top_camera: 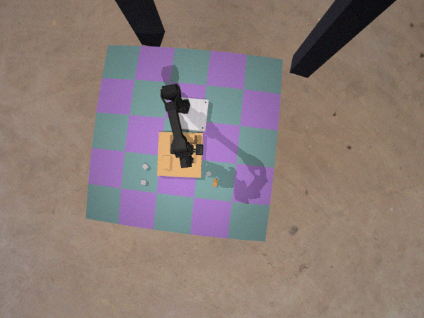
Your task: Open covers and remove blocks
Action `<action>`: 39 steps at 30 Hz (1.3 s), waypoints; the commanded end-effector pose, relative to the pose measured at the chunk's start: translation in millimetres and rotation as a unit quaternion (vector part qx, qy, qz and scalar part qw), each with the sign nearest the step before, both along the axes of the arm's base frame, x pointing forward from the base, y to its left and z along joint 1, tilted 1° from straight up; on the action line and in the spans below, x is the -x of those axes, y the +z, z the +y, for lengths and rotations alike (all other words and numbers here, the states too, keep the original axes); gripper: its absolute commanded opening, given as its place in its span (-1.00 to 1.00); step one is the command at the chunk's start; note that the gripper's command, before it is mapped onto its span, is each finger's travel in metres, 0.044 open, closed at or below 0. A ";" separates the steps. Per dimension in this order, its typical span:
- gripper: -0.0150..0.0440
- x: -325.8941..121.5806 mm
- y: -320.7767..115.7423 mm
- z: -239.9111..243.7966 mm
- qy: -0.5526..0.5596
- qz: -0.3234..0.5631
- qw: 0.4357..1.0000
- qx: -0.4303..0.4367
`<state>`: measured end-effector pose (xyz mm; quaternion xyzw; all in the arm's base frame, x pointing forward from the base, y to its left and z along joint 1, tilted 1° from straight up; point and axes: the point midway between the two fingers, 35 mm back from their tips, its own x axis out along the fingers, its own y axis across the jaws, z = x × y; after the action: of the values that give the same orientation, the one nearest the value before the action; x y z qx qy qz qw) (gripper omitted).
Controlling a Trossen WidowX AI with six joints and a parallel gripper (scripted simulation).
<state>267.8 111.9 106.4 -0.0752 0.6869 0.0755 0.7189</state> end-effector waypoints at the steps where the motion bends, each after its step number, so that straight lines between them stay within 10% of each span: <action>1: -0.49 0.1 -2.5 0.4 -0.002 0.002 1.000 -0.001; 39: -0.49 -2.2 -40.3 1.3 -0.002 0.002 1.000 -0.001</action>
<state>271.5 113.5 71.8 -0.0744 0.6843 0.0763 0.7214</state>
